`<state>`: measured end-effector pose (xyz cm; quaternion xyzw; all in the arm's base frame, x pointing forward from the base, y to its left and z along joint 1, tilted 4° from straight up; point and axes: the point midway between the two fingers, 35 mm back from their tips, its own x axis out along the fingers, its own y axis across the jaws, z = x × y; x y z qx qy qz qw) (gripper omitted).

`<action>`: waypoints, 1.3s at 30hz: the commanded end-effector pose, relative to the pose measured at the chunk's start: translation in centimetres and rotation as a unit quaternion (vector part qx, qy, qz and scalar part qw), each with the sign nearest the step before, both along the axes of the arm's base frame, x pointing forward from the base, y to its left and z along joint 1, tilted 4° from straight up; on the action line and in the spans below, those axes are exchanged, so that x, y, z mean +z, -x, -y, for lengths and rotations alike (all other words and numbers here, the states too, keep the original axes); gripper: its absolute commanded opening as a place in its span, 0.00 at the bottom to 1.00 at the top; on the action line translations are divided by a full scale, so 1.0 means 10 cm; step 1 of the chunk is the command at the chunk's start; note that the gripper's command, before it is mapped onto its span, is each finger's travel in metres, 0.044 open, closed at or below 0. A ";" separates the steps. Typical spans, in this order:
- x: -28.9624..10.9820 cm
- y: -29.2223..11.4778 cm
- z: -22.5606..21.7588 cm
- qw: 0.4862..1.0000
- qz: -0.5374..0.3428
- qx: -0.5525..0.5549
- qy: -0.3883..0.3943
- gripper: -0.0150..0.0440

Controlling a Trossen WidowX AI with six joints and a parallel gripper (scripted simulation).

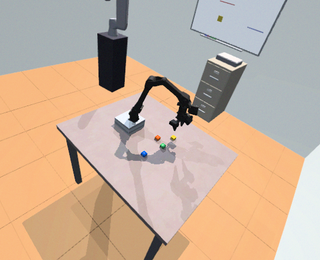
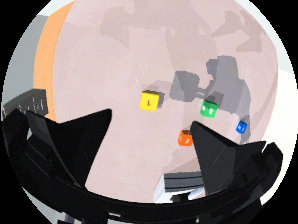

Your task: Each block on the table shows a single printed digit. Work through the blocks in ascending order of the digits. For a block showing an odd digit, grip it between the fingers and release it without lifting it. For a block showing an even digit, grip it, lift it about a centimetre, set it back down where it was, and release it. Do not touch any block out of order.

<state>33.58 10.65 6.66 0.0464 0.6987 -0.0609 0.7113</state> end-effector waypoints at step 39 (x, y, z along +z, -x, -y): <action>-1.09 0.10 0.05 1.000 -0.021 -0.003 0.007 0.62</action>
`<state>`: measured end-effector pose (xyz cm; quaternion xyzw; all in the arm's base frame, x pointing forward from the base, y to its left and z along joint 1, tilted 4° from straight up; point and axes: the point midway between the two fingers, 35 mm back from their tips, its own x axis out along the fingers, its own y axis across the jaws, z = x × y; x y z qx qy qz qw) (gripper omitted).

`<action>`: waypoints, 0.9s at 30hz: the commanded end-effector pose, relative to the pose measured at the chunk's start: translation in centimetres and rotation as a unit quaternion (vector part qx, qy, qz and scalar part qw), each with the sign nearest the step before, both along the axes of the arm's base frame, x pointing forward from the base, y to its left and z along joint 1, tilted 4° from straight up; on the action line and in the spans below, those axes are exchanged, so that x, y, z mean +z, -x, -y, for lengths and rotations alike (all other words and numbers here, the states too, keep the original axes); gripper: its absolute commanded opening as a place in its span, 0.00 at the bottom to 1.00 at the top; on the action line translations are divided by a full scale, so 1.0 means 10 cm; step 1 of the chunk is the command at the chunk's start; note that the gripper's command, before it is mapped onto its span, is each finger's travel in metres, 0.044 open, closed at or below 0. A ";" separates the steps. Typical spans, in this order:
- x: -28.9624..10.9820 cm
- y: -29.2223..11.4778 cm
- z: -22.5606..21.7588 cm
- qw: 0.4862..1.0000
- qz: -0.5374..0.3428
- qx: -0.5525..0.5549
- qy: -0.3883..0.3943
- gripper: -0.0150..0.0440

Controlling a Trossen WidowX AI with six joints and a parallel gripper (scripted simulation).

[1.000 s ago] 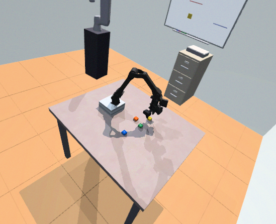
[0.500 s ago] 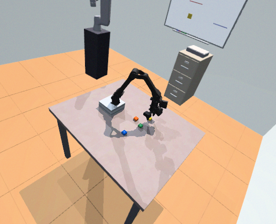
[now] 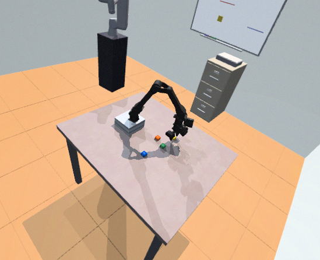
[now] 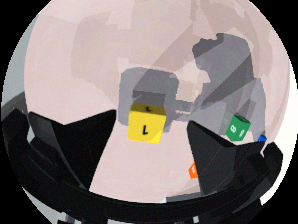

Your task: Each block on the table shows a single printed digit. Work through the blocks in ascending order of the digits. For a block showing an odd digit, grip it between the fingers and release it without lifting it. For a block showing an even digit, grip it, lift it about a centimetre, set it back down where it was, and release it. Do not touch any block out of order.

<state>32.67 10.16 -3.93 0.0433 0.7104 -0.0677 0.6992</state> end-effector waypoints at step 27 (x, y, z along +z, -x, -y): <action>-0.03 0.01 0.00 1.000 -0.003 0.000 0.001 0.46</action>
